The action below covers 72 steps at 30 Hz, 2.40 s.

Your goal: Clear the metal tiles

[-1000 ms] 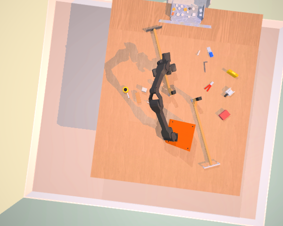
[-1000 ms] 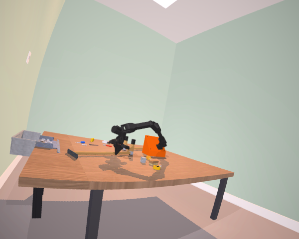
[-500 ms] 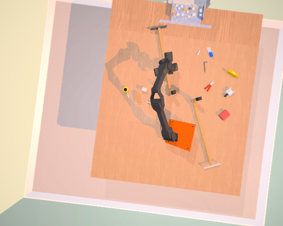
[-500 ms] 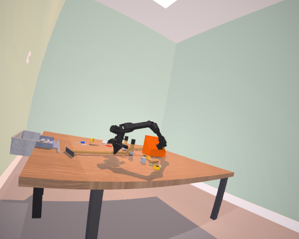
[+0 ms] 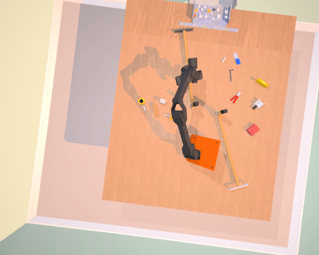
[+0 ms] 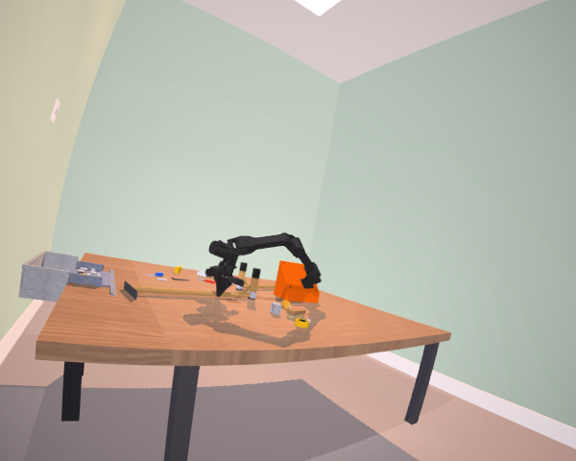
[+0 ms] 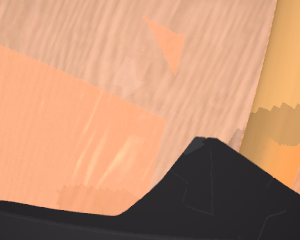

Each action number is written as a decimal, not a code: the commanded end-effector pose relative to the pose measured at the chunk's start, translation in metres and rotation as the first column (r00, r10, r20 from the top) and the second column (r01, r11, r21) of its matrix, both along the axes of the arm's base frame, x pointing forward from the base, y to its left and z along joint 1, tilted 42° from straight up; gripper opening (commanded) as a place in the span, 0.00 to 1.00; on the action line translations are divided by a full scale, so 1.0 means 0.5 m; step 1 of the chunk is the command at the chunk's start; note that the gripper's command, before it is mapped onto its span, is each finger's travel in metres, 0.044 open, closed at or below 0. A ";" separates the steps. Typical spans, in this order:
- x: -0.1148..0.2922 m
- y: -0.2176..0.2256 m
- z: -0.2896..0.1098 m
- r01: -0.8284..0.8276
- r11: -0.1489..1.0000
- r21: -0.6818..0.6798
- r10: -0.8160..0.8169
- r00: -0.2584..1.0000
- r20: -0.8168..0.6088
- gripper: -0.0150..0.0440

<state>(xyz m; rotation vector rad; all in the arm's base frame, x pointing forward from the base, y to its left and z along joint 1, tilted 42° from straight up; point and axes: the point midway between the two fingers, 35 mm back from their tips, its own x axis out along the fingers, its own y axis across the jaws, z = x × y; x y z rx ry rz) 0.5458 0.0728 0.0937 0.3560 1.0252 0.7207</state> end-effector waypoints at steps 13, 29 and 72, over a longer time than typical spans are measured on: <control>0.014 -0.028 -0.027 0.002 1.000 -0.005 -0.002 1.000 0.000 0.25; 0.002 -0.082 0.045 -0.022 1.000 -0.012 0.022 0.999 0.033 0.25; -0.005 -0.103 0.065 -0.027 0.999 -0.017 0.027 0.999 0.039 0.25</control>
